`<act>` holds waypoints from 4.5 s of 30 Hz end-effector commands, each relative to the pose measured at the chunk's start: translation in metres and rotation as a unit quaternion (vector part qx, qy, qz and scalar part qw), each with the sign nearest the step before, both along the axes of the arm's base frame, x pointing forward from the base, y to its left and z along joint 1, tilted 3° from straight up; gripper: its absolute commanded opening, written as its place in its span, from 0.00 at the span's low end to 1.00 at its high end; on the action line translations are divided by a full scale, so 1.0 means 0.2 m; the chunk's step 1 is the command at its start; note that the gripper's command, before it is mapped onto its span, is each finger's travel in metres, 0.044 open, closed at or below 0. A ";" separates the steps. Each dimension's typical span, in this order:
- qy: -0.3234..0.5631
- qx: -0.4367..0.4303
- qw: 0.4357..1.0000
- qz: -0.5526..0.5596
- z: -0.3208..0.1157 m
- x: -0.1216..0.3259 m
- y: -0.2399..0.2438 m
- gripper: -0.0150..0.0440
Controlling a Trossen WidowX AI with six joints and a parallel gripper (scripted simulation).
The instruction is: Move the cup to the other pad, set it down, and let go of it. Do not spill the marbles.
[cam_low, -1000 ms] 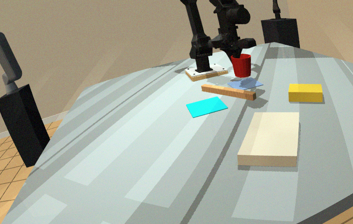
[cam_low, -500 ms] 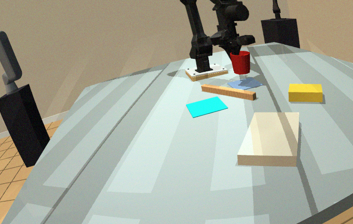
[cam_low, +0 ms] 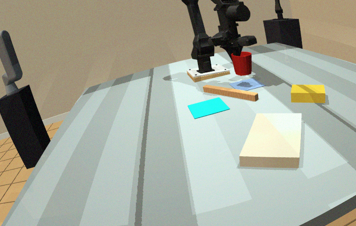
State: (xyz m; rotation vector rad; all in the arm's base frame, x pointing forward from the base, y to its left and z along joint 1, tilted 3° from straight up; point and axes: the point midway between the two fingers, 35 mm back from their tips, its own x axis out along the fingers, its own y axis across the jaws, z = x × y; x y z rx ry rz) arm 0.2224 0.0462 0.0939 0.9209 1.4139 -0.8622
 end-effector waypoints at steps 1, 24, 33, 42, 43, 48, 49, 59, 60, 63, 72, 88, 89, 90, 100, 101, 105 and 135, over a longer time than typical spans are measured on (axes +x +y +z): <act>-0.001 0.001 1.000 0.001 0.00 0.02 -0.02 0.25; -0.002 0.000 1.000 0.002 0.00 0.10 -0.21 0.25; -0.002 0.000 1.000 0.002 -0.01 0.14 -0.30 0.25; -0.002 -0.001 1.000 0.002 -0.01 0.18 -0.39 0.25; -0.002 -0.001 1.000 0.002 -0.01 0.19 -0.40 0.25; -0.002 -0.002 1.000 0.002 -0.01 0.21 -0.45 0.25; -0.003 -0.002 1.000 0.002 -0.01 0.22 -0.46 0.25; -0.003 -0.003 1.000 0.002 -0.01 0.27 -0.57 0.25; -0.003 -0.003 1.000 0.002 -0.01 0.28 -0.59 0.25; -0.003 -0.003 1.000 0.002 -0.01 0.30 -0.62 0.25; -0.003 -0.004 1.000 0.002 -0.01 0.34 -0.72 0.25; -0.004 -0.005 1.000 0.002 0.00 0.42 -0.87 0.25; -0.004 -0.006 1.000 0.002 0.00 0.42 -0.88 0.25; -0.004 -0.006 1.000 0.002 0.00 0.43 -0.89 0.25; -0.004 -0.006 1.000 0.002 -0.04 0.43 -0.91 0.25; -0.004 -0.006 1.000 0.002 -0.05 0.43 -0.91 0.25; -0.004 -0.006 1.000 0.002 -0.08 0.44 -0.91 0.25; -0.008 -0.005 1.000 0.000 -0.21 0.44 -0.91 0.25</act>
